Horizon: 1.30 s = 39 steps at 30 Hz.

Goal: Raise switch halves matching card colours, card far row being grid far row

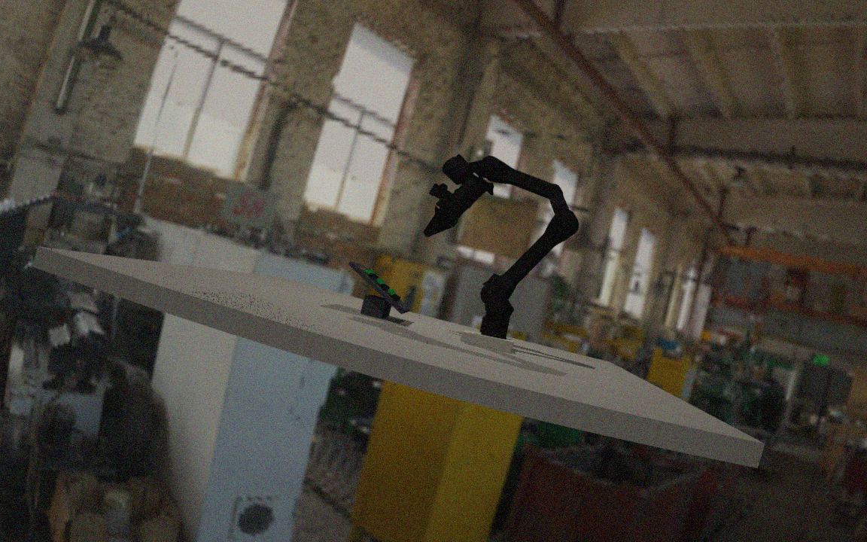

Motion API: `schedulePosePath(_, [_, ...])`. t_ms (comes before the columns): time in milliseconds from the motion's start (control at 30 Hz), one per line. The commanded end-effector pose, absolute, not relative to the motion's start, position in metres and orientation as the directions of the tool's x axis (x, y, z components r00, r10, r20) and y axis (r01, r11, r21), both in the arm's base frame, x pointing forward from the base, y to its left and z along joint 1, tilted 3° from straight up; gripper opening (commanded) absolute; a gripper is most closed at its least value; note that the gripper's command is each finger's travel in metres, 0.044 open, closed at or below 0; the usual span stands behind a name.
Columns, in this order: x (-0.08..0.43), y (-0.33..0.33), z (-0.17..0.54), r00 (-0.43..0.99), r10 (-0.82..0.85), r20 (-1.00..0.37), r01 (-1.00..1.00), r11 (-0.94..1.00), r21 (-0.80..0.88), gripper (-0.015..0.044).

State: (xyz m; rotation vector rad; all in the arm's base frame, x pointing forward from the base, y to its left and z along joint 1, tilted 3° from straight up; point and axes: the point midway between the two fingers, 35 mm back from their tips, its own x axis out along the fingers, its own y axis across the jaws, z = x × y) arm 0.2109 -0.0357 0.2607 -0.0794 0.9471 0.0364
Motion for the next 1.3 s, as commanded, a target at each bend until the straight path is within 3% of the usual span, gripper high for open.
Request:
schedulePosePath(0, [0.213, -0.035, 0.259, 0.583, -0.003, -0.812, -0.067, 0.996, -0.051, 0.0374])
schedulePosePath(267, [0.275, 0.016, 0.197, 0.545, 0.009, -0.838, -0.058, 0.998, -0.027, 0.0164])
schedulePosePath(467, [0.285, 0.03, 0.181, 0.543, 0.005, -0.84, -0.05, 0.998, -0.026, 0.0006])
schedulePosePath(1267, [0.313, 0.031, 0.136, 0.564, 0.006, -0.825, -0.05, 0.998, -0.027, 0.0])
